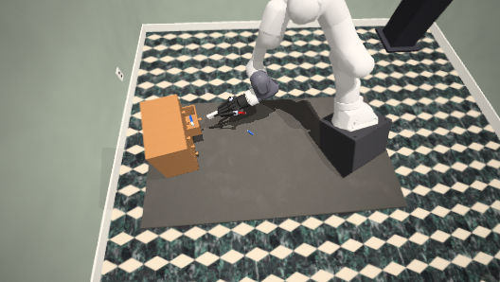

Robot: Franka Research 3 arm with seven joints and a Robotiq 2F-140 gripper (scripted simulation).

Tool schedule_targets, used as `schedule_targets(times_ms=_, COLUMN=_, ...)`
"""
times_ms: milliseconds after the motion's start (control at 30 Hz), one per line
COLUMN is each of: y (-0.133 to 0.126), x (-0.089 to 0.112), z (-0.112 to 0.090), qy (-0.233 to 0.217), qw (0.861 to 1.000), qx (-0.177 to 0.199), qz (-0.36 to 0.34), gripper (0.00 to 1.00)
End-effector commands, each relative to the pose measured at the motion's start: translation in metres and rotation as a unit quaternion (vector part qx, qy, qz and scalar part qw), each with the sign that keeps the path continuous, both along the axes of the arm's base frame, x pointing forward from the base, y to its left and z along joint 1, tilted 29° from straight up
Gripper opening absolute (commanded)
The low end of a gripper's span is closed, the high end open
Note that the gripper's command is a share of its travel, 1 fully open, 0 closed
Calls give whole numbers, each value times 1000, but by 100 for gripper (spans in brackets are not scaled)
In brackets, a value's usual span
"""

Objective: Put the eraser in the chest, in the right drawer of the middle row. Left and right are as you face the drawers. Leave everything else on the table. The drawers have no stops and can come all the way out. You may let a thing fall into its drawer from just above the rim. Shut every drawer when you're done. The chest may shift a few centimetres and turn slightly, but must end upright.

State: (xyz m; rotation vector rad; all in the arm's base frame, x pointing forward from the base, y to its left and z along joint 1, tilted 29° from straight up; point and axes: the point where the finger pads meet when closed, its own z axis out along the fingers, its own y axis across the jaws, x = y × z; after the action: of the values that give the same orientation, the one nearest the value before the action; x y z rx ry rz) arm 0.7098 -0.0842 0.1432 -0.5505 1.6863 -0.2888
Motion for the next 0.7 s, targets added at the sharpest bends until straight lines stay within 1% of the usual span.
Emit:
schedule_targets(times_ms=0, y=-1, x=1, z=0, qy=1, qw=1000, qx=4, qz=-3, gripper=10)
schedule_targets(times_ms=667, y=-2, x=1, z=-1, qy=1, qw=1000, qx=4, qz=-3, gripper=10)
